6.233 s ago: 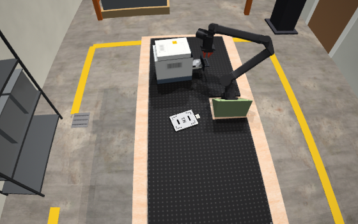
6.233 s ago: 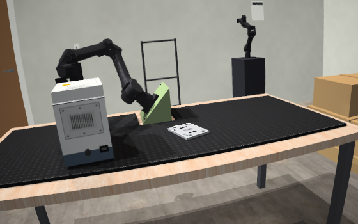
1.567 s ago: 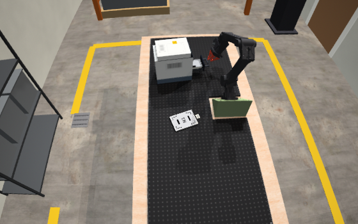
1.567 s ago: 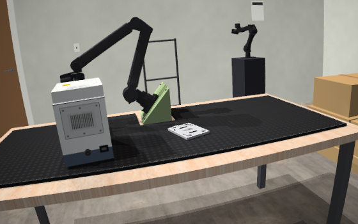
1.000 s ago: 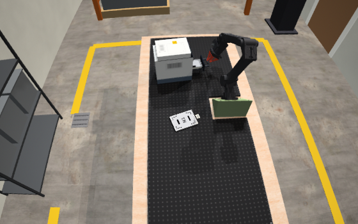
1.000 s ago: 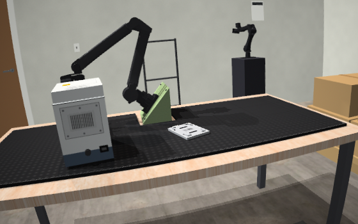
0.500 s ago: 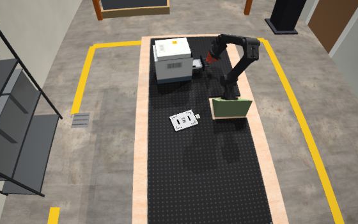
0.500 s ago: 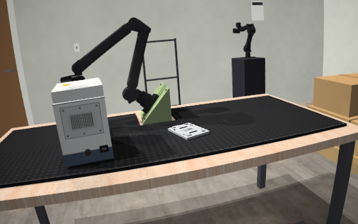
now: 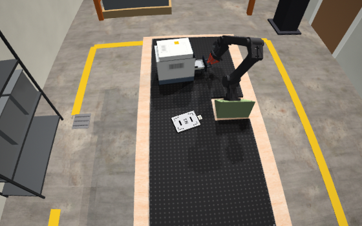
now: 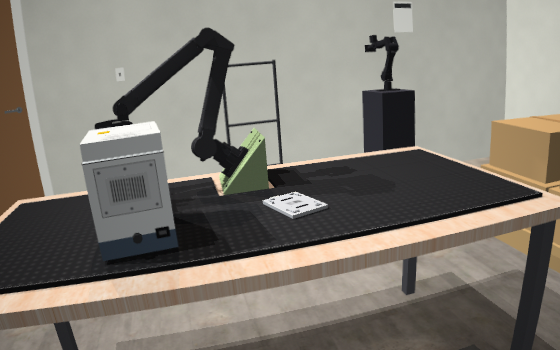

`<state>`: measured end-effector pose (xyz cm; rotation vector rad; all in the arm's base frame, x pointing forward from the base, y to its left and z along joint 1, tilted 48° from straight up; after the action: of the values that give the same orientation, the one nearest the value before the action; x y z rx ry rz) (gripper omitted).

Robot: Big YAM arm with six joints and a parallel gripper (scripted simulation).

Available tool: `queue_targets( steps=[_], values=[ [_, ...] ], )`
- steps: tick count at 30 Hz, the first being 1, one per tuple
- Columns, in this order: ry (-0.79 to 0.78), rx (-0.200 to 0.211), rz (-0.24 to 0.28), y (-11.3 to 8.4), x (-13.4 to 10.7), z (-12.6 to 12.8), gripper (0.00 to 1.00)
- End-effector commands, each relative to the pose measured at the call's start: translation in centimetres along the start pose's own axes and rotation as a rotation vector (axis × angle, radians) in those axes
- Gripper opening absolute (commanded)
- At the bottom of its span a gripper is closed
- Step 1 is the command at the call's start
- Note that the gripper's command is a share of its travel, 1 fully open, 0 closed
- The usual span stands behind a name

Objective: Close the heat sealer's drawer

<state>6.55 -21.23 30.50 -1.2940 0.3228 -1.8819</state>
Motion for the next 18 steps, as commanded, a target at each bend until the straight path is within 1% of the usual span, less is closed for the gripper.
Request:
queue_targets(
  steps=[1,4,18],
  values=[
    [0.008,0.003,-0.002,0.39,0.09,0.04,0.30],
    [0.016,-0.005,-0.006,0.42,0.19,-0.23,0.30],
    [0.015,-0.005,-0.004,0.37,0.10,-0.23,0.30]
  ],
)
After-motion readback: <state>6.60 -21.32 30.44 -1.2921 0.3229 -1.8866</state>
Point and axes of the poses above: the point where the finger pads meet when closed, its own y axis out along the fingers, its own z axis across the jaws, x = y × z, the point moved 4 cm from there along -y, back along the fingers, and after that the axes turned 12 degrees about y, right-handed, at the moved point
